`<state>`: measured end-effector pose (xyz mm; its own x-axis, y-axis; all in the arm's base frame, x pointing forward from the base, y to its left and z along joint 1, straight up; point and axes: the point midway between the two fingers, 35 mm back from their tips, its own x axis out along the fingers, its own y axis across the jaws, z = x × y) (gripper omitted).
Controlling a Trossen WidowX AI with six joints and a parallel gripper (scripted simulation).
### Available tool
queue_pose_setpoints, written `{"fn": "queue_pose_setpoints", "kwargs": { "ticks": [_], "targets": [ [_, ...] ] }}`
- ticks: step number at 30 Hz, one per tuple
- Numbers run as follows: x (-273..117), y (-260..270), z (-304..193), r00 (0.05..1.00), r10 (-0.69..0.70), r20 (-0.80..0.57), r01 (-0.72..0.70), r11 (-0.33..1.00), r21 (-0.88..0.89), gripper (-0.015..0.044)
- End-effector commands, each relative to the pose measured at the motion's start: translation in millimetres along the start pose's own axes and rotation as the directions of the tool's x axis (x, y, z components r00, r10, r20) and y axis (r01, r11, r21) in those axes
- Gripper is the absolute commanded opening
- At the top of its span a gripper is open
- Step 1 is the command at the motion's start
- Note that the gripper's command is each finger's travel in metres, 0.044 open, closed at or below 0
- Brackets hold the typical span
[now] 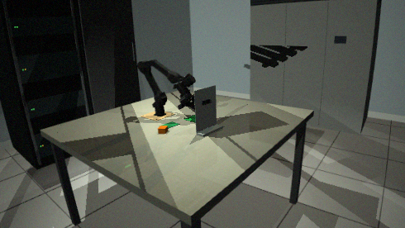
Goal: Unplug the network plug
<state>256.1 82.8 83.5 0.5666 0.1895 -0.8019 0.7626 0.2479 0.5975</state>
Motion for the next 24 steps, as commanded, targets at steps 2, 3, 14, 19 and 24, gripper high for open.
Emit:
{"fn": "queue_pose_setpoints", "kwargs": {
  "ticks": [2, 3, 14, 19, 24],
  "targets": [
    [7.1, -7.4, 0.5, 1.0, -0.009, 0.004, 0.009, 1.0, 0.004, 0.0],
    [8.3, -8.4, 0.5, 1.0, -0.009, 0.004, 0.009, 1.0, 0.004, 0.0],
    [20.3, -19.4, 0.5, 1.0, -0.009, 0.004, 0.009, 1.0, 0.004, 0.0],
    [22.8, -22.1, 0.5, 1.0, -0.009, 0.004, 0.009, 1.0, 0.004, 0.0],
    [23.5, -21.7, 0.1, 1.0, -0.009, 0.004, 0.009, 1.0, 0.004, 0.0]
  ]
}}
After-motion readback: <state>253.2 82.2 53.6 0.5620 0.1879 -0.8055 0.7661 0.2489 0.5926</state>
